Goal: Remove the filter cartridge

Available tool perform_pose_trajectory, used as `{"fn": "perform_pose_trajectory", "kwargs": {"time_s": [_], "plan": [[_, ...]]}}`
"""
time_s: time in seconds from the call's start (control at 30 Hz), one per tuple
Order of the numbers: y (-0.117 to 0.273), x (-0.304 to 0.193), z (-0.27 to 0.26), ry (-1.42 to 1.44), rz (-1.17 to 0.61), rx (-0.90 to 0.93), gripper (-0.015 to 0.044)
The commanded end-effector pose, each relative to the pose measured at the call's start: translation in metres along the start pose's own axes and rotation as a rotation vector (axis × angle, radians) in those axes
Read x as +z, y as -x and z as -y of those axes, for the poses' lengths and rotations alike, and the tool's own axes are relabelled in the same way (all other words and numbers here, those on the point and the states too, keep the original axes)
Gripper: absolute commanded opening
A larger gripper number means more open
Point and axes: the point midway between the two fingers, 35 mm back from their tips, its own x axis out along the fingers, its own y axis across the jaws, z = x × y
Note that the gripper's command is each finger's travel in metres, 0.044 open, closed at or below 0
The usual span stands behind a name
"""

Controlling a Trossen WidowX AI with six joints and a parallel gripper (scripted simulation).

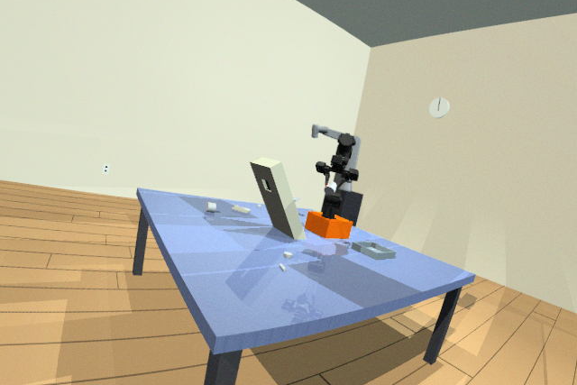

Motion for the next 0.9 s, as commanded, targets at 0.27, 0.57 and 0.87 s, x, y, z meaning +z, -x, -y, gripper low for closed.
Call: {"fn": "perform_pose_trajectory", "kwargs": {"time_s": [0.27, 0.57, 0.87], "plan": [[0.007, -0.013, -0.062, 0.288, 0.01, 0.17, 0.0], [0.017, -0.03, -0.101, 0.481, 0.019, 0.283, 0.0], [0.013, -0.035, -0.108, 0.506, 0.019, 0.299, 0.0]]}}
